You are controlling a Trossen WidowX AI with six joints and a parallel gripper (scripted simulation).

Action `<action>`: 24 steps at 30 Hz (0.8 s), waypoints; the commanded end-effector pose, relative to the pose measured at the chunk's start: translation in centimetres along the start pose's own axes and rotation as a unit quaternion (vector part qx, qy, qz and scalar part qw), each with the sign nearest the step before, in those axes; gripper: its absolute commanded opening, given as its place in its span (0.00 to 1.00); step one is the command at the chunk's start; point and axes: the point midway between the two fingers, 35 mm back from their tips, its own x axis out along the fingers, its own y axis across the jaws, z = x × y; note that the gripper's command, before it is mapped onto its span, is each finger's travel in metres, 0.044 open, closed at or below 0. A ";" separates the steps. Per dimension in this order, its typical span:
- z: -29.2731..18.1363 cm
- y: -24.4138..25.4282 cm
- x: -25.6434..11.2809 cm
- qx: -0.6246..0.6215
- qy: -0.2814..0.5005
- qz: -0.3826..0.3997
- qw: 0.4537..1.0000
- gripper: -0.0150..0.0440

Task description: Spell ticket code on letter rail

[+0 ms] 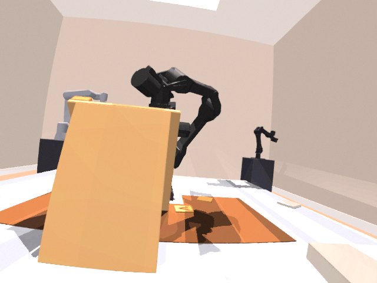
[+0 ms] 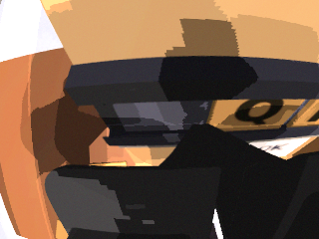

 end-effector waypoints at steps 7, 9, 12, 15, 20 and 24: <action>0.4 0.0 0.4 0.002 -0.001 0.001 1.000 0.25; 0.5 0.0 0.5 0.002 -0.001 0.001 1.000 0.25; 0.5 0.0 0.6 0.002 -0.002 0.001 1.000 0.25; 0.6 0.0 0.7 0.002 -0.002 0.001 1.000 0.25; 0.8 0.0 0.9 0.002 -0.002 0.001 1.000 0.25; 0.8 0.0 1.0 0.002 -0.002 0.001 1.000 0.25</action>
